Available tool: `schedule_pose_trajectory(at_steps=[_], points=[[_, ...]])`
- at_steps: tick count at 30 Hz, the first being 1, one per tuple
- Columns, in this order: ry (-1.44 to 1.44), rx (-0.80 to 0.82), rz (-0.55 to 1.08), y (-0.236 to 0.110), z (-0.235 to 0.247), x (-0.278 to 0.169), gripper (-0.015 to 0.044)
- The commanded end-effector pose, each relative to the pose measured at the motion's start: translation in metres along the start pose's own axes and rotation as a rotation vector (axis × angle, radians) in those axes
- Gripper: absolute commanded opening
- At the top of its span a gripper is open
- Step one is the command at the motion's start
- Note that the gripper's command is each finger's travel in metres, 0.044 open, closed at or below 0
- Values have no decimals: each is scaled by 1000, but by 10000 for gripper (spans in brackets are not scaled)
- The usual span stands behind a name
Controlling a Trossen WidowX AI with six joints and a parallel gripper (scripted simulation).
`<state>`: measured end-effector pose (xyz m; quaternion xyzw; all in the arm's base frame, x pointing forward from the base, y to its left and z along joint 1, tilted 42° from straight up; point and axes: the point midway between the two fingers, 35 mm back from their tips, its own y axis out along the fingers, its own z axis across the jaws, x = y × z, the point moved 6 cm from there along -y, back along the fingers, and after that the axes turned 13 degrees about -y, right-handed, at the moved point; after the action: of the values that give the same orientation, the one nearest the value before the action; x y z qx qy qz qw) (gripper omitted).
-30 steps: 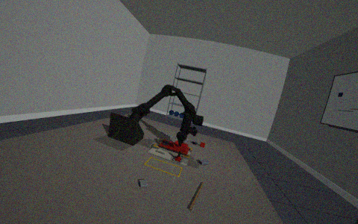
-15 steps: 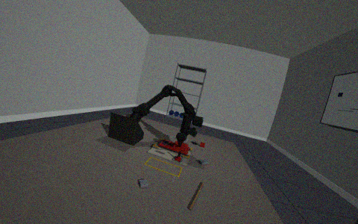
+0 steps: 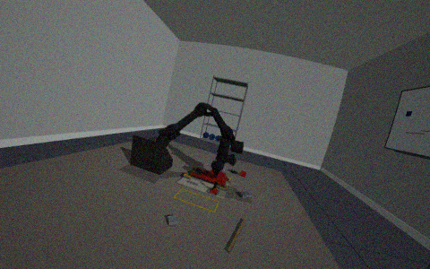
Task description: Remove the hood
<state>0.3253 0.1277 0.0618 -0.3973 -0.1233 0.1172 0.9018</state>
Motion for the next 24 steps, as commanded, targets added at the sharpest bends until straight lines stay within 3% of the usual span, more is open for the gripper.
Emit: schedule_pose_trajectory(at_steps=[1,12,16,24], points=[[4,0,-1,2,0,0,440],[4,1,-1,8,0,0,440],[0,0,0,6,0,0,335],[0,0,0,6,0,0,282]])
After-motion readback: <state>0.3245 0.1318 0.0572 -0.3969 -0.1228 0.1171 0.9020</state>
